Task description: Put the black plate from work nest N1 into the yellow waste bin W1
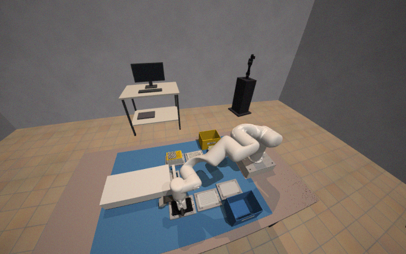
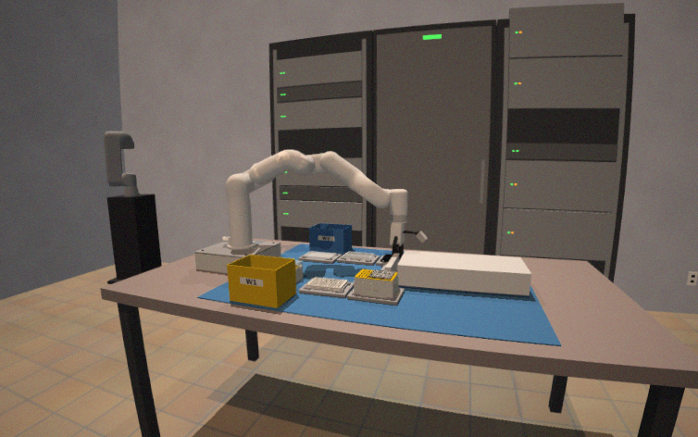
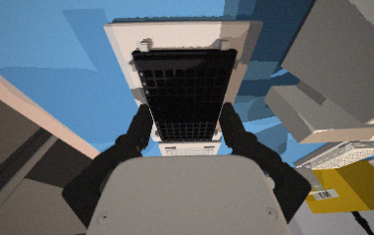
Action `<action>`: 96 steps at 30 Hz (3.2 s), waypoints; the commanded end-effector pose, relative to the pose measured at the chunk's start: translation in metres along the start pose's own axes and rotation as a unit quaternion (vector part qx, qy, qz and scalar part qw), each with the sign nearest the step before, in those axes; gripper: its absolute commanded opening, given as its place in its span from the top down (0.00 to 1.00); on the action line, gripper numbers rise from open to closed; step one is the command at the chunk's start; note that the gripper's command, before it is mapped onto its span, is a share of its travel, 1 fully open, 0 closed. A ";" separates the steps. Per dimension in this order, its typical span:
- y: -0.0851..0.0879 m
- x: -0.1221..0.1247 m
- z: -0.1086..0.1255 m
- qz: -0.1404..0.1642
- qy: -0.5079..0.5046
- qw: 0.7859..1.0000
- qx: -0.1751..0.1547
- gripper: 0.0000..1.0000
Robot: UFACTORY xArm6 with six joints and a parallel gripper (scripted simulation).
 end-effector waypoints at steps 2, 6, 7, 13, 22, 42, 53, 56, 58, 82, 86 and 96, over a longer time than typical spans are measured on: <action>0.003 -0.001 -0.002 -0.001 0.000 1.000 0.003 0.00; 0.003 -0.001 -0.002 -0.001 0.000 1.000 0.003 0.00; 0.003 -0.001 -0.002 -0.001 0.000 1.000 0.003 0.00; 0.004 -0.001 -0.002 -0.001 0.000 1.000 0.003 1.00; 0.004 -0.001 -0.002 -0.001 0.000 1.000 0.003 1.00; 0.004 -0.001 -0.002 -0.001 0.000 1.000 0.003 1.00; 0.004 -0.001 -0.002 -0.001 0.000 1.000 0.003 1.00; 0.004 -0.001 -0.002 -0.001 0.000 1.000 0.003 1.00; 0.004 -0.001 -0.002 -0.001 0.000 1.000 0.003 1.00; 0.016 -0.001 -0.002 -0.001 0.000 1.000 0.003 1.00; 0.019 -0.001 -0.002 -0.001 0.000 1.000 0.003 1.00; 0.024 -0.001 -0.002 -0.001 0.000 1.000 0.003 1.00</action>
Point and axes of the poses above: the point where the finger pads meet when closed, its own y axis back along the fingers, its own x axis across the jaws, z = x × y, the point moved 2 cm from there along y, back along the fingers, and after that the axes turned 8 degrees about -y, right-handed, at the moved point
